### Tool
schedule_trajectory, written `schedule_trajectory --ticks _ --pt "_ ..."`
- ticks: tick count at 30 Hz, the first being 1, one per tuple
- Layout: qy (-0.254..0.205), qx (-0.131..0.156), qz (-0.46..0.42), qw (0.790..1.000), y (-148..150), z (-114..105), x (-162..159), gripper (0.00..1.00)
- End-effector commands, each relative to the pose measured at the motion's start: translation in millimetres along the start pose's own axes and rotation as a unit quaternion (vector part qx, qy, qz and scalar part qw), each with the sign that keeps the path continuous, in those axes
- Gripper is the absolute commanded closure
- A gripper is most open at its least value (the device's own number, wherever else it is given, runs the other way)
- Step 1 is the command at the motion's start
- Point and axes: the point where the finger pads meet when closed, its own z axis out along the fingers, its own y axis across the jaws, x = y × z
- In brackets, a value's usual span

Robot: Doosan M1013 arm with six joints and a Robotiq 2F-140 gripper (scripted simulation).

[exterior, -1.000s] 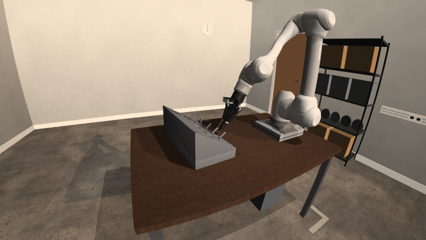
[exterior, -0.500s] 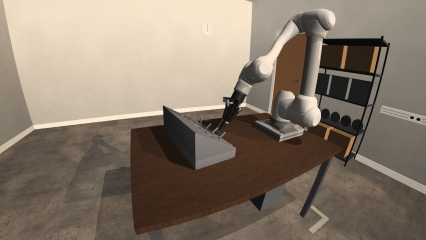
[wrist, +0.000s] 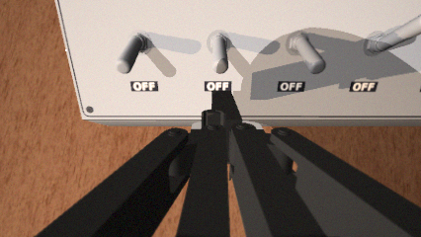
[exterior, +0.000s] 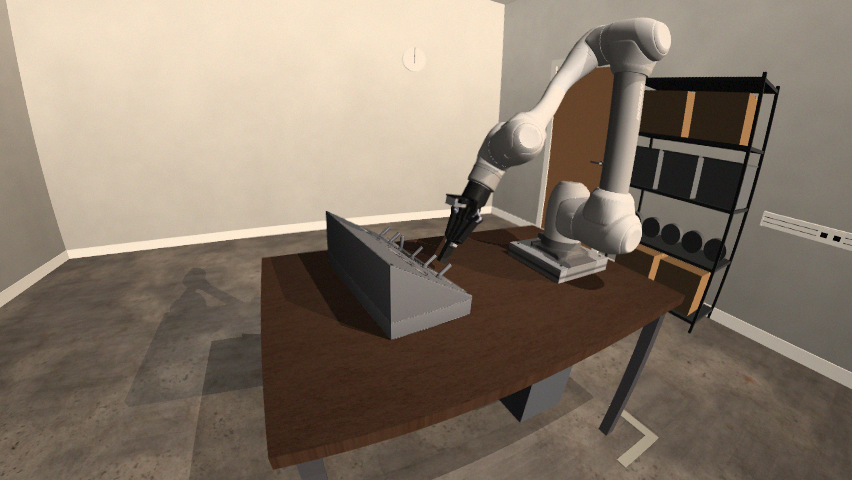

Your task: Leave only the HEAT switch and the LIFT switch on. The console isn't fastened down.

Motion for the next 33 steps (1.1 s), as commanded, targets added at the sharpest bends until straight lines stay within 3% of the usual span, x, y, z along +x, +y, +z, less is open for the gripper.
schedule_trajectory --ticks 1,33 --pt "0.000 0.001 -0.001 1.000 -2.6 1.5 -4.0 0.90" --pt "0.000 0.001 -0.001 1.000 -4.0 2.4 -6.5 0.90"
